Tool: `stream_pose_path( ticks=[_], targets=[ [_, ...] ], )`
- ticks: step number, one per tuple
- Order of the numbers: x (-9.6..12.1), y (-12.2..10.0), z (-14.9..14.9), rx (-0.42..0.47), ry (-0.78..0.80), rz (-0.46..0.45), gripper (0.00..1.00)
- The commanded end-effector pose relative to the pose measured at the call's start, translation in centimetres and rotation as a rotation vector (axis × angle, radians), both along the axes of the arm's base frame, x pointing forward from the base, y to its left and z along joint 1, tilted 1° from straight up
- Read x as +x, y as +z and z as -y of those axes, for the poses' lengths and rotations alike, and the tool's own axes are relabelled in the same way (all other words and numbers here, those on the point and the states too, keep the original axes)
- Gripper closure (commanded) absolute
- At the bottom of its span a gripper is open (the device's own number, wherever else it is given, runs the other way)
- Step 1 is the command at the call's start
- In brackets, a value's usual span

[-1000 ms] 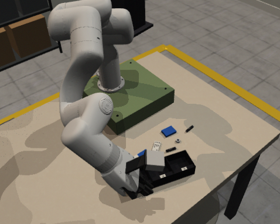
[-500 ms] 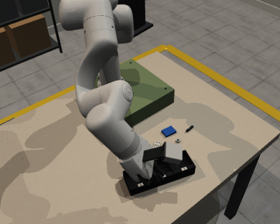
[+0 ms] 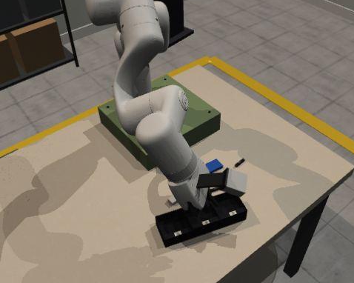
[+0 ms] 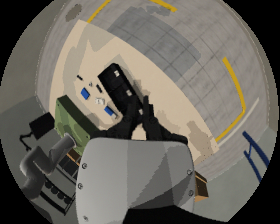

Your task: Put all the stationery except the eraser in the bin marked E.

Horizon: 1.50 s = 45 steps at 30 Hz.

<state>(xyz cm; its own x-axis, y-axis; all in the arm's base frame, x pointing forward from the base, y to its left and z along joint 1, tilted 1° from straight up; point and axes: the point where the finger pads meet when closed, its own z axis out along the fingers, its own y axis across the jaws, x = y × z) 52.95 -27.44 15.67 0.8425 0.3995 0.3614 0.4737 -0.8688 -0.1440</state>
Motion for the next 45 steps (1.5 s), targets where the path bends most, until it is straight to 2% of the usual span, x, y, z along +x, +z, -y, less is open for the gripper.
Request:
stream_pose_path(
  ticks=[1, 6, 7, 10, 11, 15, 16, 21, 24, 29, 36, 38, 40, 42, 45],
  targets=[
    [-0.7, 0.3, -2.1, -0.017, -0.055, -0.057, 0.93],
    [-0.8, 0.3, -2.3, -0.017, -0.055, -0.057, 0.93],
    [-1.1, 0.3, -3.1, -0.027, -0.089, -0.092, 0.93],
    [-1.5, 0.4, -4.0, -0.028, -0.095, -0.098, 0.93],
    [-1.9, 0.4, -4.8, -0.039, -0.130, -0.131, 0.93],
    [-2.3, 0.4, -5.6, -0.041, -0.135, -0.135, 0.93],
    [-2.7, 0.4, -6.4, -0.054, -0.172, -0.166, 0.93],
    [-4.0, 0.4, -8.6, -0.070, -0.218, -0.200, 0.93],
    [-4.0, 0.4, -8.7, -0.070, -0.218, -0.200, 0.93],
    [-5.5, 0.4, -10.8, -0.102, -0.302, -0.251, 0.93],
    [-7.1, 0.3, -12.9, -0.119, -0.347, -0.273, 0.93],
    [-8.2, 0.2, -14.1, -0.135, -0.390, -0.291, 0.93],
    [-8.2, 0.2, -14.1, -0.135, -0.390, -0.291, 0.93],
    [-9.3, 0.1, -15.4, -0.151, -0.433, -0.306, 0.93],
    [-9.3, 0.1, -15.4, -0.151, -0.433, -0.306, 0.93]
  ],
)
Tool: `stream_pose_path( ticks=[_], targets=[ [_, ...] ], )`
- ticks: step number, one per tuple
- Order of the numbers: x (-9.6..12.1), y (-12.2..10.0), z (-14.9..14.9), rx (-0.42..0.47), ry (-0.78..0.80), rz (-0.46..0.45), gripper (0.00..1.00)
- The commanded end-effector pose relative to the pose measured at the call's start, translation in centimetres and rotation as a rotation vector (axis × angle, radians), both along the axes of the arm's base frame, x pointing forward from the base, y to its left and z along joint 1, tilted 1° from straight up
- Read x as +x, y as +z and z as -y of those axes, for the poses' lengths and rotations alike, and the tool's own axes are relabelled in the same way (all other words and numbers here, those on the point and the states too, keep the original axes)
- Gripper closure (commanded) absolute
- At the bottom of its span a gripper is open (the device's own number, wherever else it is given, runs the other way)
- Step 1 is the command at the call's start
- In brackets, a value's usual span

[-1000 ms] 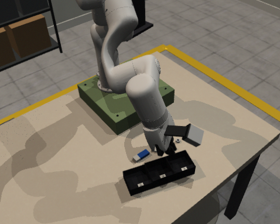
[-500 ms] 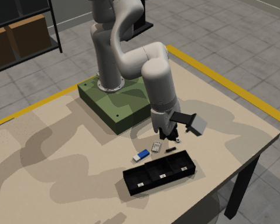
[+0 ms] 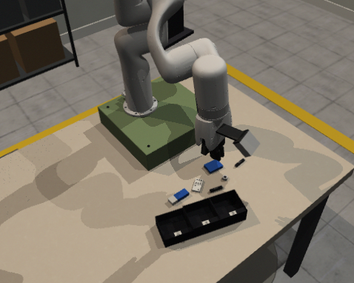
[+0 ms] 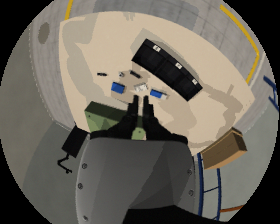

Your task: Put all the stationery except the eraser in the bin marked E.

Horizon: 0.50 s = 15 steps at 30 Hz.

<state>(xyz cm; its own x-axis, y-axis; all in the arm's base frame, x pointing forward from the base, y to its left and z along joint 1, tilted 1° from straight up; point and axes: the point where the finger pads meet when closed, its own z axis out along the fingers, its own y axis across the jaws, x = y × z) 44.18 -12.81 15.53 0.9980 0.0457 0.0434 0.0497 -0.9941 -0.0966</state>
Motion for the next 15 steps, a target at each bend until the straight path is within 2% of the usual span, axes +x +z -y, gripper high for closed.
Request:
stream_pose_path(
  ticks=[1, 15],
  targets=[
    [-1.2, 0.1, -1.4, -0.038, -0.067, -0.016, 0.93],
    [-5.4, -0.7, -5.2, -0.091, -0.188, -0.040, 0.93]
  ],
)
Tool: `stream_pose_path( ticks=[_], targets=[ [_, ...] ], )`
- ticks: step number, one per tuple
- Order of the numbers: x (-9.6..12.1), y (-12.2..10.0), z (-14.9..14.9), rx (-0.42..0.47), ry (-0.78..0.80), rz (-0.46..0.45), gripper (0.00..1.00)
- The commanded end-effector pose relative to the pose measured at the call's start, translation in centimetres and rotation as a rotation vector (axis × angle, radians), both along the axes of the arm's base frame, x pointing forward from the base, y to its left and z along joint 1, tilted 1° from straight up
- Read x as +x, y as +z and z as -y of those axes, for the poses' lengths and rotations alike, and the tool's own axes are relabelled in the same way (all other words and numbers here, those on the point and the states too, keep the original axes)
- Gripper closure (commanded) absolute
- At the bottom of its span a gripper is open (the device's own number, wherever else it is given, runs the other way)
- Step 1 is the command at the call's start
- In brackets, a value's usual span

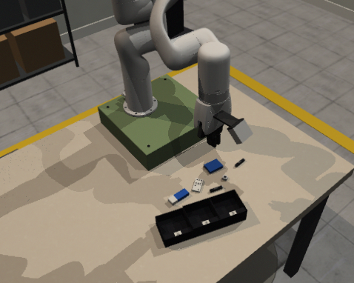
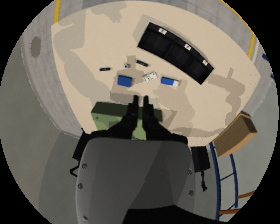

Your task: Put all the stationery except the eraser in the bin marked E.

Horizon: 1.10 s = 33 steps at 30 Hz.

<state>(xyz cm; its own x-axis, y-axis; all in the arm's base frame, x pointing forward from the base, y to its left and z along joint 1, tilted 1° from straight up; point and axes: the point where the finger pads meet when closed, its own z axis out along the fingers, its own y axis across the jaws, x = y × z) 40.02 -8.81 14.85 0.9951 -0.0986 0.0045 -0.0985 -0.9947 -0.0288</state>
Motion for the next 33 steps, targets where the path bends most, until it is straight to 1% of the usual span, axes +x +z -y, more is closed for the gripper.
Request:
stream_pose_path(
  ticks=[1, 2, 3, 19, 22, 29, 31, 33],
  targets=[
    [-1.3, 0.0, -1.2, -0.025, -0.041, 0.001, 0.93],
    [-1.9, -0.2, -1.7, -0.041, -0.080, -0.002, 0.93],
    [-2.5, -0.4, -2.2, -0.041, -0.080, -0.002, 0.93],
    [-2.5, -0.4, -2.2, -0.041, -0.080, -0.002, 0.93],
    [-2.1, -1.6, -0.1, -0.040, -0.230, -0.004, 0.93],
    [-1.2, -4.5, 4.9, -0.039, -0.437, -0.005, 0.93],
    [-1.2, -4.5, 4.9, -0.039, -0.437, -0.005, 0.93],
    [-1.0, -5.3, 6.4, -0.039, -0.460, -0.005, 0.93]
  ],
)
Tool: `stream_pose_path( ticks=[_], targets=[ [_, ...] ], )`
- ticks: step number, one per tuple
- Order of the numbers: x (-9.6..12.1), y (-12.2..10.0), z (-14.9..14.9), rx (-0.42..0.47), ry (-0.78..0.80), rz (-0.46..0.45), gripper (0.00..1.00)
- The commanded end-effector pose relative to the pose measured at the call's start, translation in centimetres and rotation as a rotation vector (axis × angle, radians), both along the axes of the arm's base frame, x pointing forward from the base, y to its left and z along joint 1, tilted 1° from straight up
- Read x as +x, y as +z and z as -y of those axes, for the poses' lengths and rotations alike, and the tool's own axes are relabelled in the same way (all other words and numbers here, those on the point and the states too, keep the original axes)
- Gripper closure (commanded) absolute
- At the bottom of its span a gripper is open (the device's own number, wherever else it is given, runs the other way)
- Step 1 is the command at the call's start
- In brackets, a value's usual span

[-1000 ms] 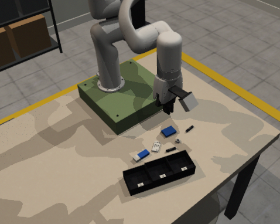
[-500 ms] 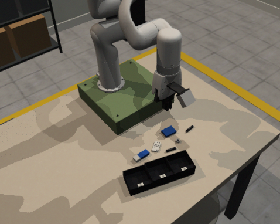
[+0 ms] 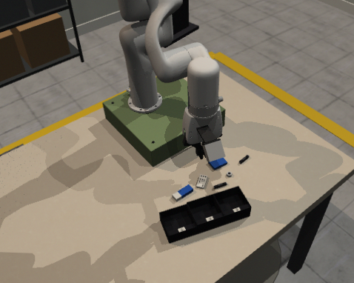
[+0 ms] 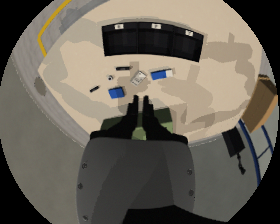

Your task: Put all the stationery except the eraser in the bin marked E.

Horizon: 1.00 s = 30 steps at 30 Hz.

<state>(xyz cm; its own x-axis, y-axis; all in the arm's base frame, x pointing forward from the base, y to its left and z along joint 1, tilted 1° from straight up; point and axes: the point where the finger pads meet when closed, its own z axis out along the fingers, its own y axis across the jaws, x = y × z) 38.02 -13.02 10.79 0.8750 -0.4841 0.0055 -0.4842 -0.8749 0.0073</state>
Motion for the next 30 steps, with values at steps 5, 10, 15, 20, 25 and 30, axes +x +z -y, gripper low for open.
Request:
stream_pose_path(
  ticks=[5, 10, 15, 20, 25, 30],
  targets=[
    [1.6, -3.3, 5.7, -0.005, -0.053, 0.005, 0.93],
    [2.3, -5.3, 9.3, -0.006, -0.053, 0.005, 0.93],
    [2.7, -6.6, 11.5, -0.006, -0.053, 0.005, 0.93],
    [3.2, -8.5, 14.8, -0.006, -0.053, 0.005, 0.93],
    [3.2, -8.5, 14.8, -0.006, -0.053, 0.005, 0.93],
    [3.2, -8.5, 14.8, -0.006, -0.053, 0.005, 0.93]
  ],
)
